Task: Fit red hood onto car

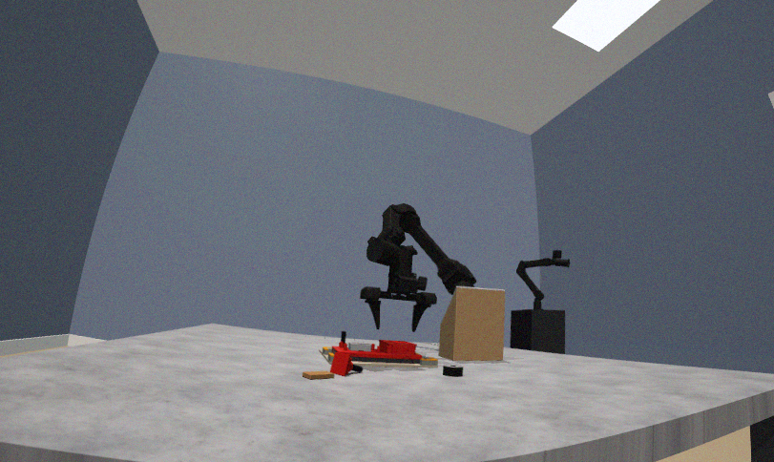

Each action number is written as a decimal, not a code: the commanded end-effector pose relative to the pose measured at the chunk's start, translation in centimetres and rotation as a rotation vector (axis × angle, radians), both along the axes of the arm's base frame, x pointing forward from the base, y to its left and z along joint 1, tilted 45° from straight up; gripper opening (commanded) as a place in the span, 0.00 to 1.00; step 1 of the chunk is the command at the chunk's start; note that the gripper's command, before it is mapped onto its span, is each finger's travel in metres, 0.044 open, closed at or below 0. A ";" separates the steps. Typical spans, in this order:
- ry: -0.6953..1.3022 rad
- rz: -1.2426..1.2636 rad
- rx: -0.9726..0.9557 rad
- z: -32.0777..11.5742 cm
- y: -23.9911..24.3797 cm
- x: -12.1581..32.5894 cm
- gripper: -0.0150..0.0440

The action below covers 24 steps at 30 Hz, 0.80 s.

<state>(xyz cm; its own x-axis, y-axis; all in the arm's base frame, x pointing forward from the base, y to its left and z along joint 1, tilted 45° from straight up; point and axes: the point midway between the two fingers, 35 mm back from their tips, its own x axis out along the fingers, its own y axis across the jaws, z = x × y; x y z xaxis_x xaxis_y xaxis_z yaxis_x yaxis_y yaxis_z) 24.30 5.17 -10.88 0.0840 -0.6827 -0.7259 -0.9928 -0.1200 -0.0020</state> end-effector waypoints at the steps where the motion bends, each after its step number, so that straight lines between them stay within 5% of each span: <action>1: 0.009 0.002 -0.008 -0.3 -0.6 -0.3 1.00; 24: 0.009 0.002 -0.011 -1.8 -2.0 -0.3 1.00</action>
